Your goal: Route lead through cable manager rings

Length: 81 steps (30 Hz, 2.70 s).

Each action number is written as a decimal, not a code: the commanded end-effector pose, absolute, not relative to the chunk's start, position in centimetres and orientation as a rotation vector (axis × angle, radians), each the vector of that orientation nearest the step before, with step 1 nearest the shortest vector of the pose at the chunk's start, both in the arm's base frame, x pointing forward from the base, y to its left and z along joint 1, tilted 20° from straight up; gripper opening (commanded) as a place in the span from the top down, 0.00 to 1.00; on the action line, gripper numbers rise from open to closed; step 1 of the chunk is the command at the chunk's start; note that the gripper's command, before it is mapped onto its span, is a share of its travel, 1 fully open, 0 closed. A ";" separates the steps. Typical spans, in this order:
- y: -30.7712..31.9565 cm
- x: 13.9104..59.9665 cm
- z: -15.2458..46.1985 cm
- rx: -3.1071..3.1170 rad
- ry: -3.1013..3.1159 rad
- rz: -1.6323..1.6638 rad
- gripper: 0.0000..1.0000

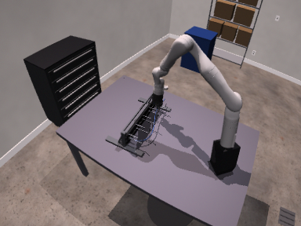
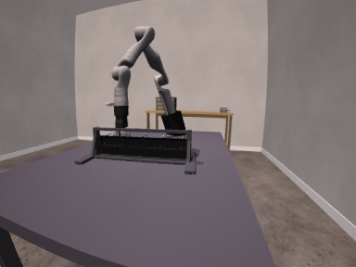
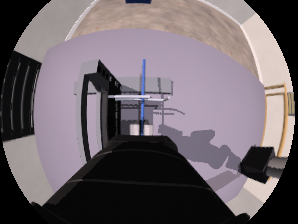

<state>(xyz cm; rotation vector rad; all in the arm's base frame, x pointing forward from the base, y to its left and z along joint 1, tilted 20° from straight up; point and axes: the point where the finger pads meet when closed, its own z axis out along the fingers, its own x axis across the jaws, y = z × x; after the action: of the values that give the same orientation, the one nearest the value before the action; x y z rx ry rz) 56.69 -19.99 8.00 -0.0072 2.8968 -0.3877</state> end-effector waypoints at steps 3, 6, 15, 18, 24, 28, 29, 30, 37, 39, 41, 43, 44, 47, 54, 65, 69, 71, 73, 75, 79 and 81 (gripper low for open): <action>-20.0 57.3 8.1 -0.010 2.895 -0.389 1.00; -20.0 57.6 8.2 -0.010 2.895 -0.389 1.00; -20.0 58.1 8.3 -0.010 2.895 -0.389 1.00; -20.0 58.1 8.3 -0.010 2.895 -0.389 1.00; -20.0 58.1 8.3 -0.010 2.895 -0.389 1.00; -20.0 58.1 8.3 -0.010 2.895 -0.389 1.00; -20.0 58.1 8.3 -0.010 2.895 -0.389 1.00; -20.0 58.1 8.3 -0.010 2.895 -0.389 1.00; -20.0 58.1 8.3 -0.010 2.895 -0.389 1.00; -20.0 58.1 8.3 -0.010 2.895 -0.389 0.33; -20.0 58.1 8.3 -0.010 2.895 -0.389 0.33; -20.0 58.1 8.3 -0.010 2.895 -0.389 0.33; -20.0 58.1 8.3 -0.010 2.895 -0.389 0.33; -20.0 58.1 8.3 -0.010 2.895 -0.389 0.33; -20.0 58.1 8.3 -0.010 2.895 -0.389 0.33; -20.0 58.1 8.3 -0.010 2.895 -0.389 0.33; -20.0 58.1 8.3 -0.010 2.895 -0.389 0.33; -20.0 58.1 8.3 -0.010 2.895 -0.389 0.33; -20.0 58.1 8.3 -0.010 2.895 -0.389 0.33; -19.9 58.1 8.3 -0.010 2.895 -0.389 0.33; -19.9 58.0 8.6 -0.010 2.895 -0.389 0.33; -19.8 57.9 8.9 -0.010 2.895 -0.389 0.33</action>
<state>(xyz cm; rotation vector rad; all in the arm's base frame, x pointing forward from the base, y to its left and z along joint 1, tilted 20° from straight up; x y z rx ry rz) 57.81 -19.94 8.43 -0.0077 2.9009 -0.3903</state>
